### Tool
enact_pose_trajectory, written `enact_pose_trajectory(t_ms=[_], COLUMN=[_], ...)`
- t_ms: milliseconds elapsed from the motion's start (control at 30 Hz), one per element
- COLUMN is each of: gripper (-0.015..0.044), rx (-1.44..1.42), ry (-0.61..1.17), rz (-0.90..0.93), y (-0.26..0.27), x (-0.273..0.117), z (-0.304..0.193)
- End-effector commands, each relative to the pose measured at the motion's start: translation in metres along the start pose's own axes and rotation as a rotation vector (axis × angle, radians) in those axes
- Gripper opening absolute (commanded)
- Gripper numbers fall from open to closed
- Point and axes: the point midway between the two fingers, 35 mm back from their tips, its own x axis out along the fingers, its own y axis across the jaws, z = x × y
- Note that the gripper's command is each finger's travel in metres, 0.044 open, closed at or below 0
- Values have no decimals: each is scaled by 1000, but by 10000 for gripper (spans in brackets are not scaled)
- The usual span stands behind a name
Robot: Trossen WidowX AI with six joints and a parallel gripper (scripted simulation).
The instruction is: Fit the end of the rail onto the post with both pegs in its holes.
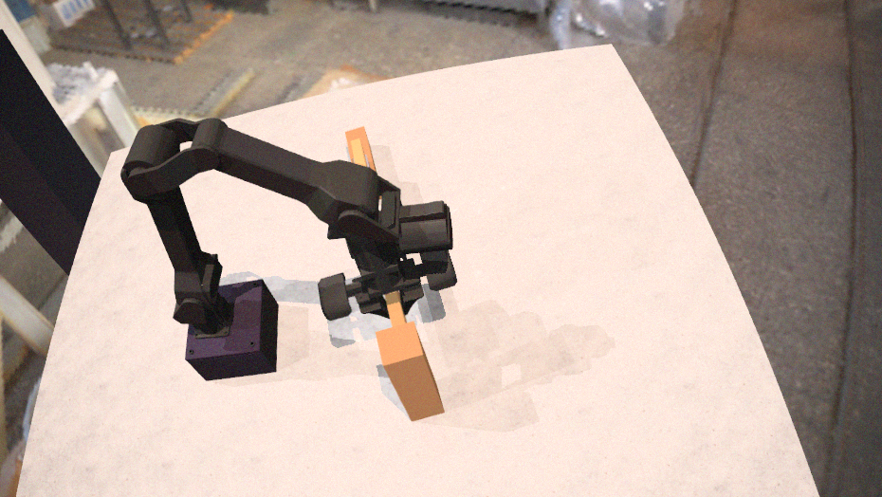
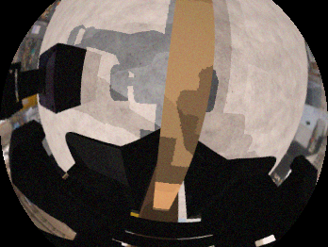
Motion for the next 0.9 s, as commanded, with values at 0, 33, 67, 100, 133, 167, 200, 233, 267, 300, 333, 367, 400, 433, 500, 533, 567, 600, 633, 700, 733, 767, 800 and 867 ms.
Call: enact_pose_trajectory(t_ms=[0, 33, 67, 100, 133, 167, 200, 233, 267, 300, 333, 367, 400, 433, 500, 533, 567, 600, 633, 700, 733, 767, 800, 867], gripper=[0, 0, 0, 0, 0, 0, 0, 0, 0, 0, 0, 0, 0, 0, 0, 0, 0, 0, 0, 0, 0, 0, 0, 0], rx=[-3, -3, -3, -3, -3, -3, -3, -3, -3, -3, -3, -3, -3, -3, -3, -3, -3, -3, -3, -3, -3, -3, -3, -3], ry=[0, 0, 0, 0, 0, 0, 0, 0, 0, 0, 0, 0, 0, 0, 0, 0, 0, 0, 0, 0, 0, 0, 0, 0], rz=[-1, -1, -1, -1, -1, -1, -1, -1, -1, -1, -1, -1, -1, -1, -1, -1, -1, -1, -1, -1, -1, -1, -1, -1], y=[-1, -1, -1, -1, -1, -1, 0, 0, 0, 0, 0, 0, 0, 0, 0, 0, 0, 0, 0, 0, 0, 0, 0, 0], x=[-1, -1, -1, -1, -1, -1, -1, -1, -1, -1, -1, 0, 0, 0, 0, 0, 1, 1, 1, 1, 1, 1, 1, 1], z=[-2, -2, -2, -3, -3, -3, -4, -4, -4, -5, -5, -5, -6, -6, -6, -6, -7, -7, -6, -6, -6, -6, -5, -5])
